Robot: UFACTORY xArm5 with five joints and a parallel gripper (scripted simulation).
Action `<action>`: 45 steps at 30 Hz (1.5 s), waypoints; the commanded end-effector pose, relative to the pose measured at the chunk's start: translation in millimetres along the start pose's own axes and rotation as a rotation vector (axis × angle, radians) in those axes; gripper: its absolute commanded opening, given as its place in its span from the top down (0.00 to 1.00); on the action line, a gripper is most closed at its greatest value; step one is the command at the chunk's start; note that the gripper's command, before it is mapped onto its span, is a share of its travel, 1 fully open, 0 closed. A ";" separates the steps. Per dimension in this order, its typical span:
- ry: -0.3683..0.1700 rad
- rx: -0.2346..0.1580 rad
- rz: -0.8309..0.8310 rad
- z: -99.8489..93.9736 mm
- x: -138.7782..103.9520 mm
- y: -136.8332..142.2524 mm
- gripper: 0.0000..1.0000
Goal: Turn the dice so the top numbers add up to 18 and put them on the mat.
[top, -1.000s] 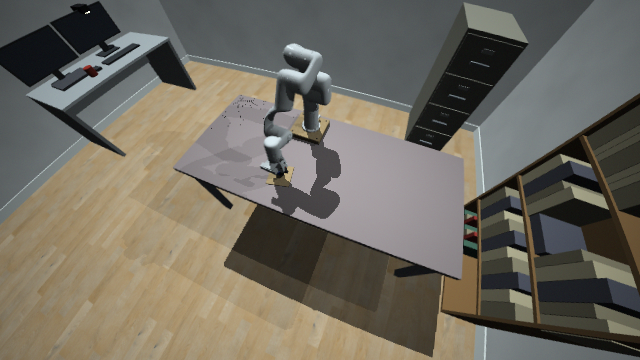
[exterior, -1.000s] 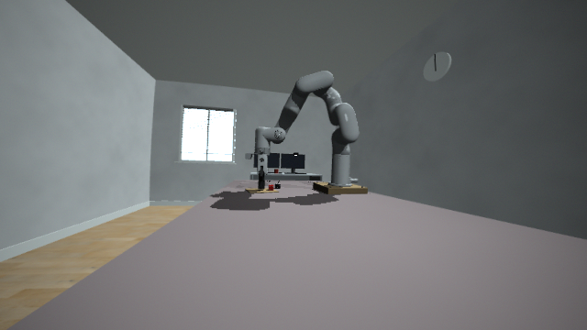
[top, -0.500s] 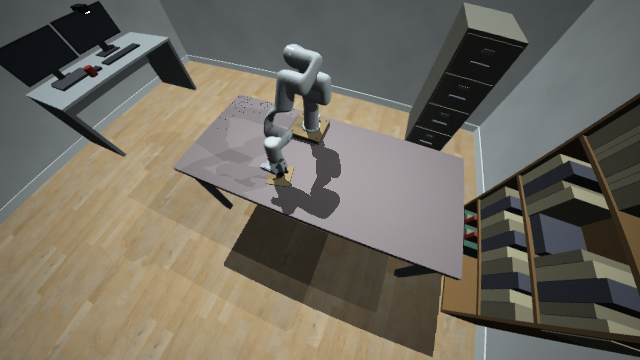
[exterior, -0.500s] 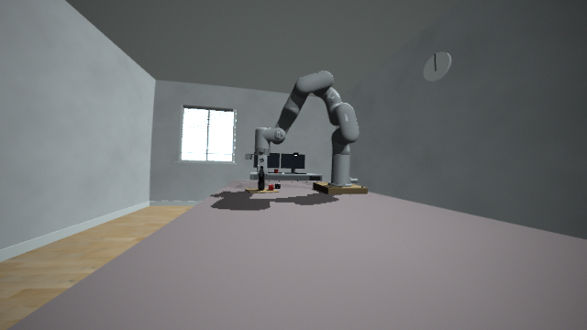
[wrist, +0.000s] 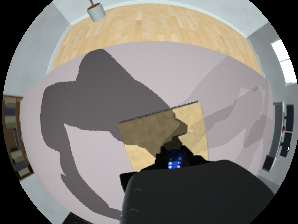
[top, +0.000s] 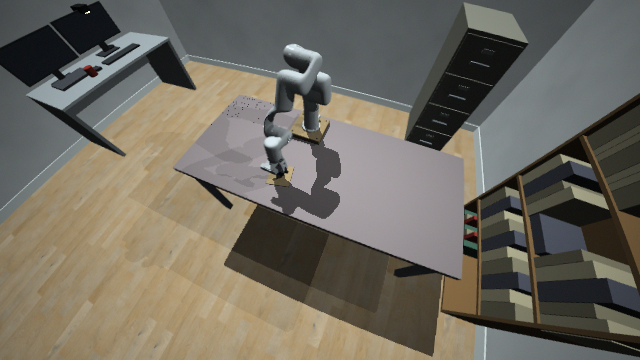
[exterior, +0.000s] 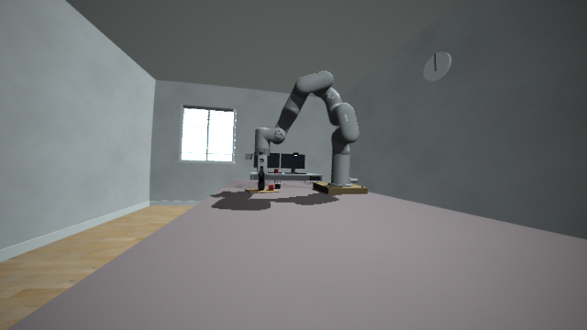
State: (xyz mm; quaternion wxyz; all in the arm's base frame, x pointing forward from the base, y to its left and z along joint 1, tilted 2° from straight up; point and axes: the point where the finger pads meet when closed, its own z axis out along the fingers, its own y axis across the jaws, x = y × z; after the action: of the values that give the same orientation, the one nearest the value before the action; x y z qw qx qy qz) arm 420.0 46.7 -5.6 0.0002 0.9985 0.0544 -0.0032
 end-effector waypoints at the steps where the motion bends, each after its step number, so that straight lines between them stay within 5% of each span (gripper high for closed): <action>1: 0.004 0.000 0.000 -1.1 1.4 0.0 0.79; 45: 0.004 0.000 0.000 3.2 1.4 -0.1 0.79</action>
State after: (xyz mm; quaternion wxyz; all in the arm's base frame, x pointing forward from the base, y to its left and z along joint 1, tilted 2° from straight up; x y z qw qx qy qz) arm 419.9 46.8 -9.9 0.0002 0.9985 0.0544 -0.0032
